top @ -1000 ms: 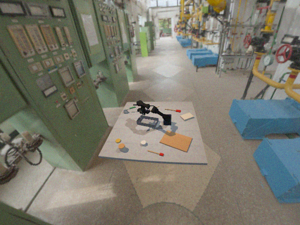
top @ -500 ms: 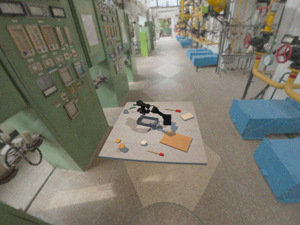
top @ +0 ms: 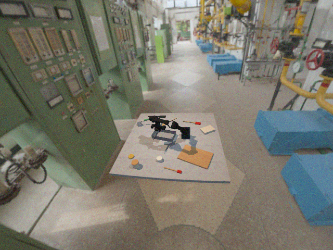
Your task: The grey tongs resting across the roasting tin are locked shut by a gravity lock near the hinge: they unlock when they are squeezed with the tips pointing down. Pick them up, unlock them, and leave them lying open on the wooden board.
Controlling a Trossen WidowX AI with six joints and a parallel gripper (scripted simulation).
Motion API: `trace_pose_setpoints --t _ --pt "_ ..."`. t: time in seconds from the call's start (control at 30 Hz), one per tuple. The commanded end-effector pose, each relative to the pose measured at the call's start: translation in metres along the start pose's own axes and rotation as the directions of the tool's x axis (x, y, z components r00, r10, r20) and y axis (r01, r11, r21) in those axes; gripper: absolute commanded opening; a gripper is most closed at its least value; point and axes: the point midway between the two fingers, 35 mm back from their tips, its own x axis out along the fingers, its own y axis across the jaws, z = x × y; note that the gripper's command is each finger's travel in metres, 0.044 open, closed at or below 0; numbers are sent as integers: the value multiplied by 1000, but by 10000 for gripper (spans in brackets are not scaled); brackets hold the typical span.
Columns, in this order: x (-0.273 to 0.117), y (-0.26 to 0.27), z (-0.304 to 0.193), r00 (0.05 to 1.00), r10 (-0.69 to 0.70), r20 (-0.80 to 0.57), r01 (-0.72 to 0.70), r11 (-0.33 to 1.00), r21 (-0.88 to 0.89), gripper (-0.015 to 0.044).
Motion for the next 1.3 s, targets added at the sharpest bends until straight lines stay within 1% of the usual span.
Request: trace_pose_setpoints --t 0.0,0.3,0.77,0.97,1.27 --pt "-2 13 28 1000 -4 3 4 999 -48 -150" --pt "-3 47 82 1000 -4 8 6 984 -176 -150" --pt "-6 112 147 999 3 33 9 932 -363 -150" --pt "-8 144 167 999 13 50 10 900 -436 -150" --pt "-4 153 172 999 26 36 -6 891 -454 -150"
